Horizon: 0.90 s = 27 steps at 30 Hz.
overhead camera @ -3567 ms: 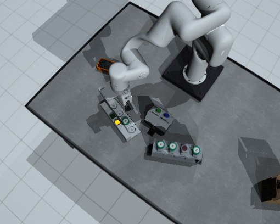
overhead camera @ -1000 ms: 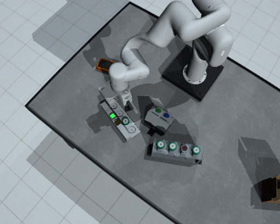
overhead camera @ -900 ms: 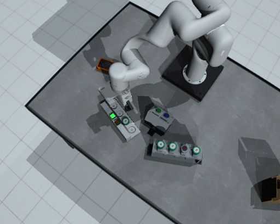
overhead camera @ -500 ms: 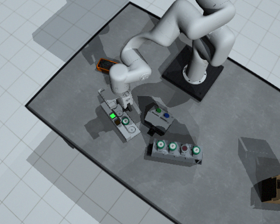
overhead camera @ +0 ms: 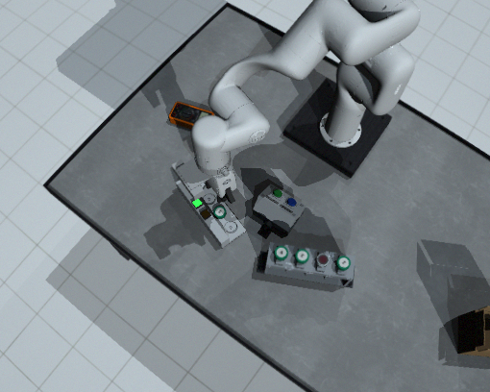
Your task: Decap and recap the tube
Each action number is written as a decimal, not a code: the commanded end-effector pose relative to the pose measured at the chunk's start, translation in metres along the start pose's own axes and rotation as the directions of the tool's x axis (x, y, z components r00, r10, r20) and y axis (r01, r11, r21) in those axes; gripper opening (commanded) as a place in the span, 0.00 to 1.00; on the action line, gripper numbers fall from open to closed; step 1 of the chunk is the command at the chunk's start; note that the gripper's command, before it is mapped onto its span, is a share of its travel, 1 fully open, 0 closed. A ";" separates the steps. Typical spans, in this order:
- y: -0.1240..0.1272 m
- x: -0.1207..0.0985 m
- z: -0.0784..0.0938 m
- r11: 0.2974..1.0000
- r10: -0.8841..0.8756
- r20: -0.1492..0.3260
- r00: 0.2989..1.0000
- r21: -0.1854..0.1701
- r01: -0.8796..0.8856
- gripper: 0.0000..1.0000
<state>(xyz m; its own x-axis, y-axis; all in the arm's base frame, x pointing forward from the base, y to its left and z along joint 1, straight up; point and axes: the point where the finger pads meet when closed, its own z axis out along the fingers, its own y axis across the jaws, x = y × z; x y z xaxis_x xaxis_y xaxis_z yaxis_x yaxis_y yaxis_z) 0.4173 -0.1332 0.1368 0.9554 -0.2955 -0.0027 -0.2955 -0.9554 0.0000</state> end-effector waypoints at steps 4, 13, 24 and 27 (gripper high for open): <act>0.000 0.002 0.017 1.000 0.000 -0.008 1.000 -0.002 0.000 0.46; 0.000 0.003 0.062 1.000 0.000 -0.007 1.000 -0.002 0.000 0.46; 0.000 0.003 0.108 1.000 0.000 -0.007 1.000 -0.002 0.000 0.46; 0.000 0.003 0.123 1.000 0.000 -0.007 1.000 -0.002 0.000 0.46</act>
<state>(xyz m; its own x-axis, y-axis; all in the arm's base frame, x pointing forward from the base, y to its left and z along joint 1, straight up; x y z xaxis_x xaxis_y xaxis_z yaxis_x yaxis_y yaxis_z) 0.4165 -0.1327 0.0319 0.9554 -0.2952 -0.0028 -0.2952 -0.9554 0.0000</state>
